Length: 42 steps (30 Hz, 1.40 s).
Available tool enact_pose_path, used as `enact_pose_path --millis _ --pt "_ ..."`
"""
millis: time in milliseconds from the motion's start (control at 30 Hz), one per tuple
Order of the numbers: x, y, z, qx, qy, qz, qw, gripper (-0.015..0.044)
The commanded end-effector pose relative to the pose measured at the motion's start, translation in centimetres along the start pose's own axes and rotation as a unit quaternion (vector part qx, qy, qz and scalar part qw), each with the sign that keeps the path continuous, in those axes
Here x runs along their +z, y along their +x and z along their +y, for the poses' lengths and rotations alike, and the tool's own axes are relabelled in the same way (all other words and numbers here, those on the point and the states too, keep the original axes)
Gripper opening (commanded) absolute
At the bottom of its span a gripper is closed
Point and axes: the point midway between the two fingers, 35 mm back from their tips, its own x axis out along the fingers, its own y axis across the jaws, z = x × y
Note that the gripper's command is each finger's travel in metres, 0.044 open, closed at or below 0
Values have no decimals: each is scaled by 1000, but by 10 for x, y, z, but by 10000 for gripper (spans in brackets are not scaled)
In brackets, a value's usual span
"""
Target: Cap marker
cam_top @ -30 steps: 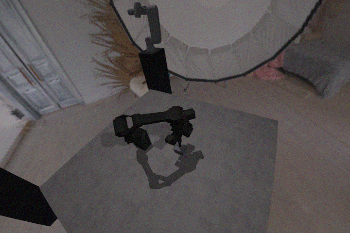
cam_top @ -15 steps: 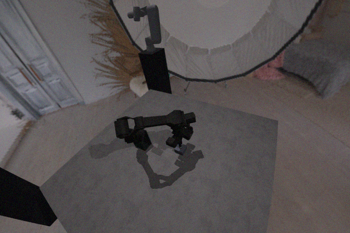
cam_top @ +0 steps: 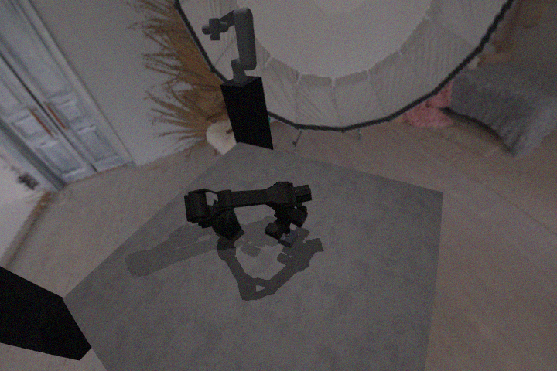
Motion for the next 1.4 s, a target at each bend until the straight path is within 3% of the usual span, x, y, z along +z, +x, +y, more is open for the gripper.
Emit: enact_pose_path --millis 0,467,1033,1100,1233,1367 --pt "-1 6 0 -3 -6 1 1000 0" --pt "-1 6 0 -3 -6 1 1000 0" --pt "-1 6 0 -2 -2 2 1000 440" --pt "0 -4 1 -1 -2 2 1000 440" --pt "0 -60 2 0 -2 2 1000 440" --pt "-1 -70 1 0 -2 2 1000 440"
